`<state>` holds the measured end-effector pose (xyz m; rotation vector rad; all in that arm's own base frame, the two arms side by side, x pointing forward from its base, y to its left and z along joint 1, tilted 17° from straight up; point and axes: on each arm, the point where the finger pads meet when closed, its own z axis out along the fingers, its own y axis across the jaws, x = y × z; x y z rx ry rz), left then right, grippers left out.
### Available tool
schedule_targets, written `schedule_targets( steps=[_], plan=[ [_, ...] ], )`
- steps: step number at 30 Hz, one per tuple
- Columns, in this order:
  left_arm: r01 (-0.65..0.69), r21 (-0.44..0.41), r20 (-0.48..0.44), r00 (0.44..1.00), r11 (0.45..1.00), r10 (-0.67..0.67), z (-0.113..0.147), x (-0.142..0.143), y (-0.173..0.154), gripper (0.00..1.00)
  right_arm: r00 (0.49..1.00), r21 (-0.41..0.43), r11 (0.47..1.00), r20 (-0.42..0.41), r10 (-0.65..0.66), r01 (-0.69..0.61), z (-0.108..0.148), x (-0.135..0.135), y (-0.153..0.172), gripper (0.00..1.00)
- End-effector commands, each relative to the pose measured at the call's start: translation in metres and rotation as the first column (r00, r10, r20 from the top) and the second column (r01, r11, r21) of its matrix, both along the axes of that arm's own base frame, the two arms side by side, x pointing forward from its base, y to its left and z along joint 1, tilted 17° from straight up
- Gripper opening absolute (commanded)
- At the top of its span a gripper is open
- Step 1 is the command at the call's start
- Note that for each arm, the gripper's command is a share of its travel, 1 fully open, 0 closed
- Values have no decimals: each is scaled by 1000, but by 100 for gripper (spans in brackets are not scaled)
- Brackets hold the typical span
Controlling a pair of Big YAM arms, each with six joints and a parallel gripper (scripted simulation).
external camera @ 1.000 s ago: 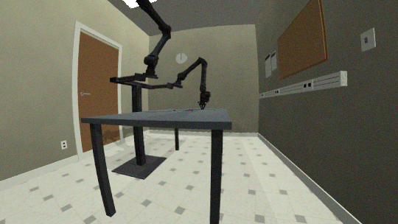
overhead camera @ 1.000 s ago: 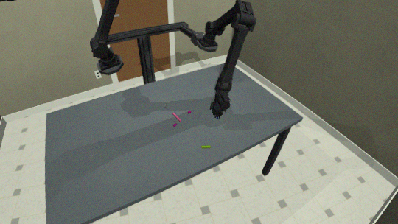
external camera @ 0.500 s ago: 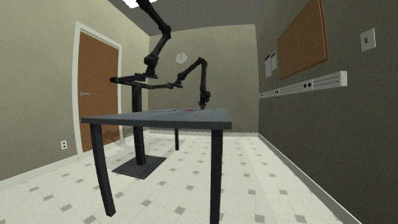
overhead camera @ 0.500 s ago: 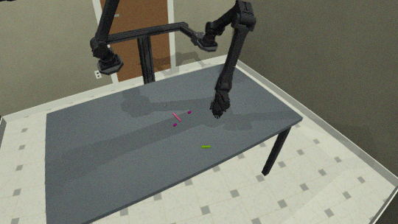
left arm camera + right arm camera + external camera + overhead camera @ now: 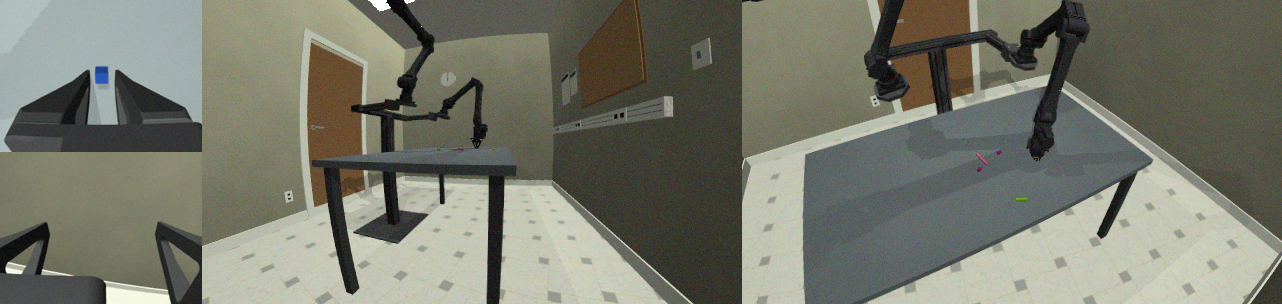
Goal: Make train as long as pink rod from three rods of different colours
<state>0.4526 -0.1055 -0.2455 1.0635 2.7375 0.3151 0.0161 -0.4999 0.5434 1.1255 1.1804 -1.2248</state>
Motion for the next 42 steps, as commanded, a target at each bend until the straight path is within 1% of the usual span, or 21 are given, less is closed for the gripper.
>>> schedule_targets(
  steps=[1,6,7,40,42],
  plan=[
    [-2,-6,13,1000,1000,3,-5,7,3,23,1000,-61,998,14,-22,23,23,-11,9,100],
    [-2,-6,13,1000,1000,3,-5,7,3,23,1000,-61,998,14,-22,23,23,-11,9,100],
    [-2,-6,13,1000,1000,3,-5,7,3,4,1000,-61,998,14,-22,23,23,-11,9,100],
    [-1,-7,16,1000,1000,1,-2,7,2,4,1000,-61,998,14,-22,23,23,-11,9,100],
    [-1,-9,24,1000,1000,1,2,9,0,4,1000,-61,998,14,-22,23,23,-11,9,100]
  ],
)
